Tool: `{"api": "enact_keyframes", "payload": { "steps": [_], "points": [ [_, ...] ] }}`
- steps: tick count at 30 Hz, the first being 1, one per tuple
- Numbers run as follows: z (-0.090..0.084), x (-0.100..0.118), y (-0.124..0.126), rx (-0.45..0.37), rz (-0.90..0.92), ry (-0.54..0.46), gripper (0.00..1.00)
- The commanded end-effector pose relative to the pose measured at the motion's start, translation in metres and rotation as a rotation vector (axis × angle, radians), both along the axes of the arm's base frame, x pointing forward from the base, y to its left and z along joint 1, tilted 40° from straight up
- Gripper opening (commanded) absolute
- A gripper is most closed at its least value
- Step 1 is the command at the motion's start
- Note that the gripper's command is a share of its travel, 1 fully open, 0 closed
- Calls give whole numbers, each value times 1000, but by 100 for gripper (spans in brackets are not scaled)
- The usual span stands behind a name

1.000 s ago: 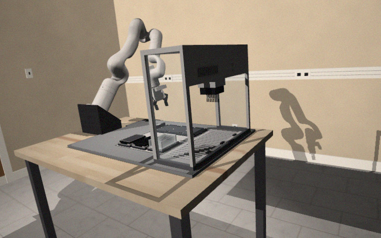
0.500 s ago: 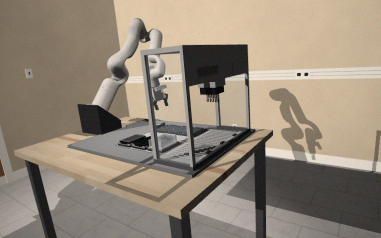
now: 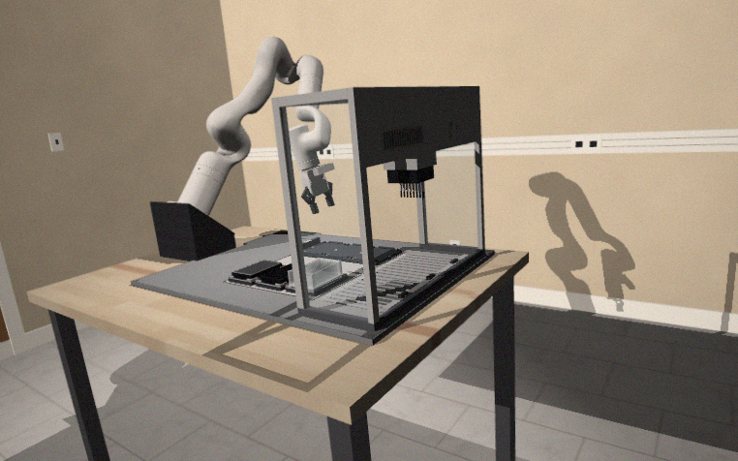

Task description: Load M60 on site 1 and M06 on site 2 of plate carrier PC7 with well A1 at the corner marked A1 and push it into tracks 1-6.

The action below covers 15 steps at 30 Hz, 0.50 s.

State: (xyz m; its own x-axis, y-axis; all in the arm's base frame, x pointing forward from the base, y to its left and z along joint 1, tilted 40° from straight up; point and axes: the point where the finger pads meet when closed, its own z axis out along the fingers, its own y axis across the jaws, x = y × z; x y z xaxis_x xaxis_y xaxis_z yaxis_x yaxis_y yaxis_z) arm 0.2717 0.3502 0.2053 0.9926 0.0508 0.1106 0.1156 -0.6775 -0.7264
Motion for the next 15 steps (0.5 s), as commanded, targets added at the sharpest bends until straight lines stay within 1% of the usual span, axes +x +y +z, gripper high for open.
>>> {"api": "enact_keyframes", "payload": {
  "steps": [1,4,7,9,12,15],
  "points": [
    [-1,14,3,3,20,-15,100],
    [-4,29,3,-1,93,-83,100],
    [-7,44,3,-2,99,-89,100],
    [-7,47,3,-2,99,-89,100],
    [-11,61,1,-6,173,-157,100],
    [-14,76,-1,-6,179,-163,100]
  ]
}}
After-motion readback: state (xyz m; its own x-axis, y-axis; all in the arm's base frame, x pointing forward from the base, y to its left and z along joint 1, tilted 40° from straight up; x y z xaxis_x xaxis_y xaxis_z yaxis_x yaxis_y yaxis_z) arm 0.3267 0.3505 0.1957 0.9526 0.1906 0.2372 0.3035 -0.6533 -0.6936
